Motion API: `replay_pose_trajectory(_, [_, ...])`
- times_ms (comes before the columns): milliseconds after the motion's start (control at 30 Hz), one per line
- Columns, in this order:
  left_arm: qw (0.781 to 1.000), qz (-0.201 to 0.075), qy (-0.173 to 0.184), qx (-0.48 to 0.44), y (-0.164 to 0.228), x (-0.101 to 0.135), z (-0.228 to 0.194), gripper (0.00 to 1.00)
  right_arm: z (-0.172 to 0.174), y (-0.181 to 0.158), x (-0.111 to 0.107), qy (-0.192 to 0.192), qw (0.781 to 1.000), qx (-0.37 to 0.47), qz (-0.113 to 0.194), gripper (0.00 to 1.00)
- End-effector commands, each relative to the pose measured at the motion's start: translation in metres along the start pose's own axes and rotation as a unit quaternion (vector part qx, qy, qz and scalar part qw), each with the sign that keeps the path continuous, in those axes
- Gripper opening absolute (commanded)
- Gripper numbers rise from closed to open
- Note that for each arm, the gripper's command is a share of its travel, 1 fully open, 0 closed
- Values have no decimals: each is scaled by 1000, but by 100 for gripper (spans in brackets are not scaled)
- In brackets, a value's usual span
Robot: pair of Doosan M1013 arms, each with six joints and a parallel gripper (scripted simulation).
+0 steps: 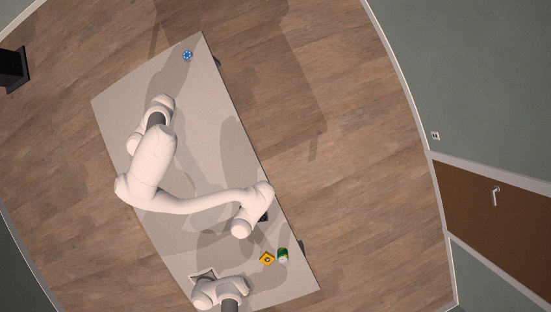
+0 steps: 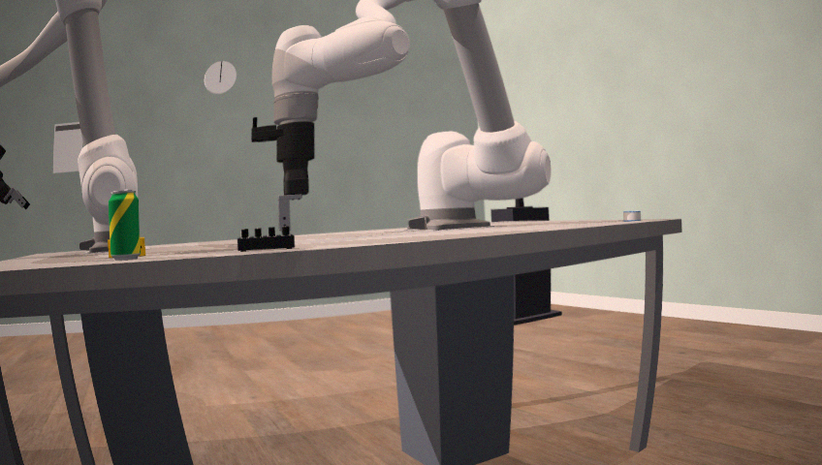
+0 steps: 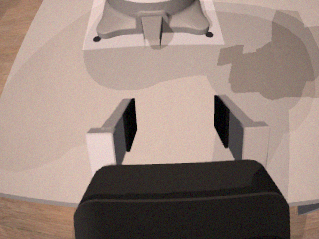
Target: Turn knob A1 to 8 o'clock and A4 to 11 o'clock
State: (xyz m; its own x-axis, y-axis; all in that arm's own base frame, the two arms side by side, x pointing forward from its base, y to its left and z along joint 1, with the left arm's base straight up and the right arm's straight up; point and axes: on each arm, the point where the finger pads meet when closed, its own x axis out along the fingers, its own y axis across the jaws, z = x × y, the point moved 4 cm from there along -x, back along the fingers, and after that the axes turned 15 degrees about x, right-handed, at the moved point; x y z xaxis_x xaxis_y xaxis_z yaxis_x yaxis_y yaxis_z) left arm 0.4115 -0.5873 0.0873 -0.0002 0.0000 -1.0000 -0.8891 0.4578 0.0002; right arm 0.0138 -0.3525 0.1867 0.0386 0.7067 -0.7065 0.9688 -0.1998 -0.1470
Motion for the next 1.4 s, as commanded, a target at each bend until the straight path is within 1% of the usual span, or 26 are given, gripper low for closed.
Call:
replay_pose_trajectory(0, [1000, -1, 0, 0, 0, -1, 0, 30, 0, 0, 0, 0, 1000, 0, 0, 100])
replay_pose_trajectory(200, [1000, -1, 0, 1, 0, -1, 0, 30, 0, 0, 0, 0, 1000, 0, 0, 100])
replay_pose_trajectory(233, [1000, -1, 0, 1, 0, -1, 0, 46, 0, 0, 0, 0, 1000, 0, 0, 100])
replay_pose_trajectory(833, [1000, -1, 0, 1, 0, -2, 0, 46, 0, 0, 0, 0, 1000, 0, 0, 100])
replay_pose_trajectory(933, [1000, -1, 0, 1, 0, -9, 0, 46, 0, 0, 0, 0, 1000, 0, 0, 100])
replay_pose_trajectory(1167, [1000, -1, 0, 1, 0, -37, 0, 46, 0, 0, 0, 0, 1000, 0, 0, 100])
replay_pose_trajectory(1367, [1000, -1, 0, 1, 0, -39, 0, 46, 0, 0, 0, 0, 1000, 0, 0, 100])
